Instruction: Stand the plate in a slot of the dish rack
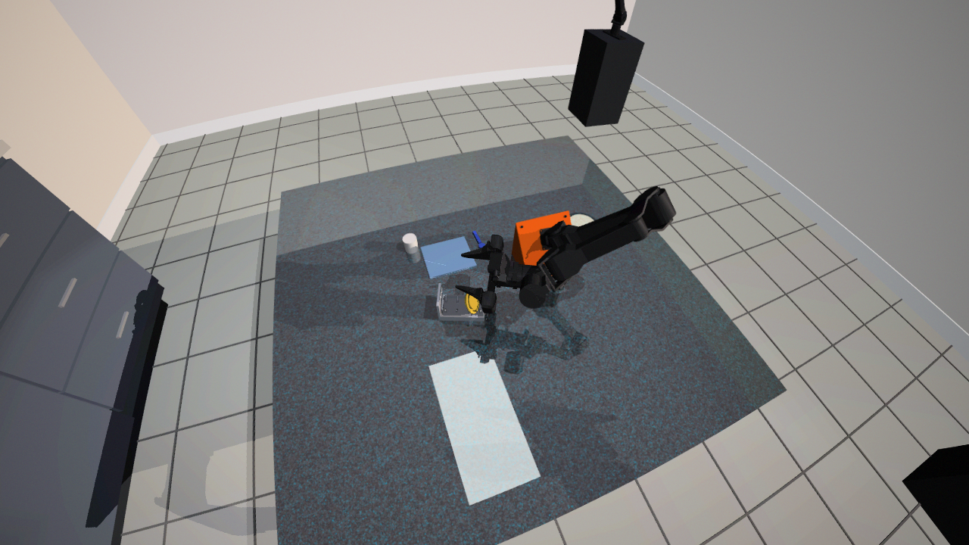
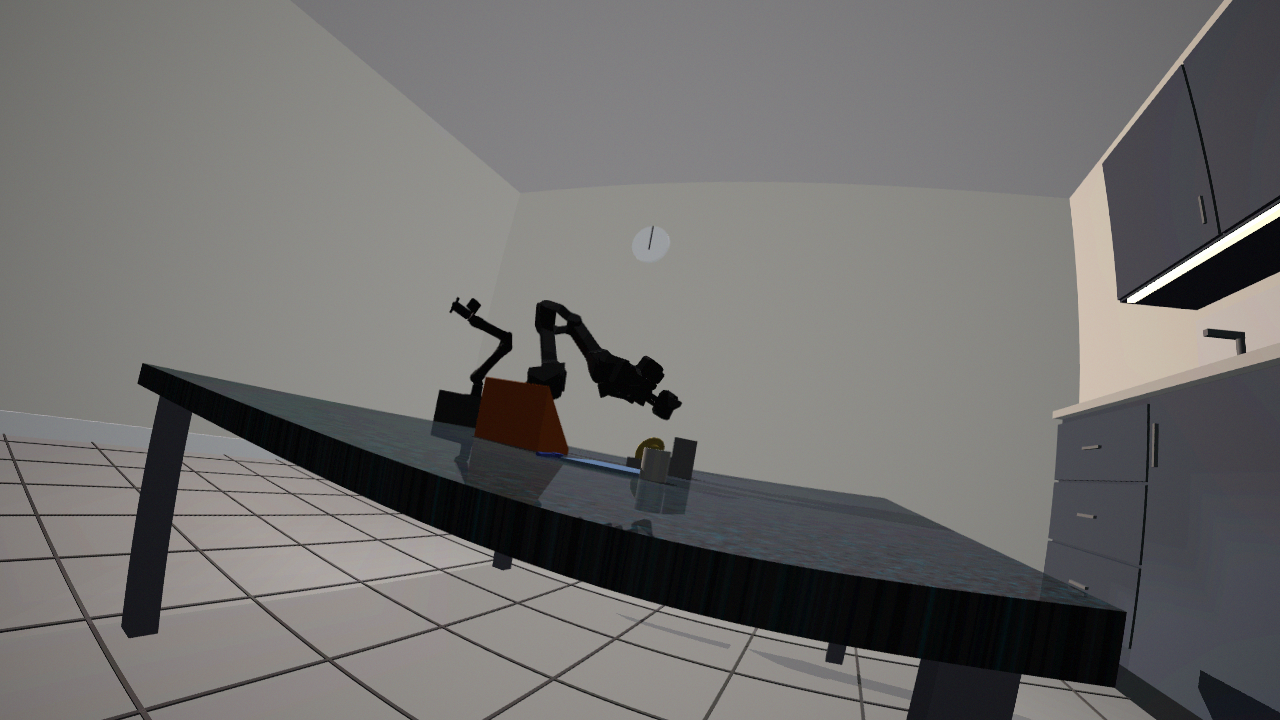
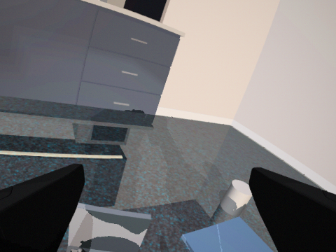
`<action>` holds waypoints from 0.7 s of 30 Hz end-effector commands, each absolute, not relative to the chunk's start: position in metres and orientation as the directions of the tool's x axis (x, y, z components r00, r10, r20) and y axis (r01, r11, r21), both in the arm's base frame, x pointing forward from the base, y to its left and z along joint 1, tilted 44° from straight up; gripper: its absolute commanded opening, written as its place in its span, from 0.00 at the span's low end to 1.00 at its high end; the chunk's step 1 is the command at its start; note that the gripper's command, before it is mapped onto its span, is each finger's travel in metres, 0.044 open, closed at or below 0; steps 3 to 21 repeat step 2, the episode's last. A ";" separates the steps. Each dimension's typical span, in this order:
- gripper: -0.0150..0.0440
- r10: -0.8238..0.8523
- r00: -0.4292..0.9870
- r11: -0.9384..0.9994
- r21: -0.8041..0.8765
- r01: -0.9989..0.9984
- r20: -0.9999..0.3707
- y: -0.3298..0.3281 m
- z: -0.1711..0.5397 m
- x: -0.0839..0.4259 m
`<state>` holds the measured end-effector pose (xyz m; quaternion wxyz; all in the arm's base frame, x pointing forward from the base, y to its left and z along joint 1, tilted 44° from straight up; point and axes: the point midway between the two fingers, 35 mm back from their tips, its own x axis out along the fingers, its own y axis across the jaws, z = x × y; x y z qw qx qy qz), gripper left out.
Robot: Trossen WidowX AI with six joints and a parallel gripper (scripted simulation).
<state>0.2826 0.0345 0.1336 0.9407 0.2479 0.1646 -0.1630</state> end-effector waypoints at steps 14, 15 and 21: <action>0.93 -0.240 0.842 0.871 0.276 0.407 -0.483 0.024 0.123 0.290; 0.93 -0.240 0.842 0.871 0.276 0.407 -0.483 0.024 0.123 0.290; 0.93 -0.240 0.842 0.871 0.276 0.407 -0.483 0.024 0.123 0.290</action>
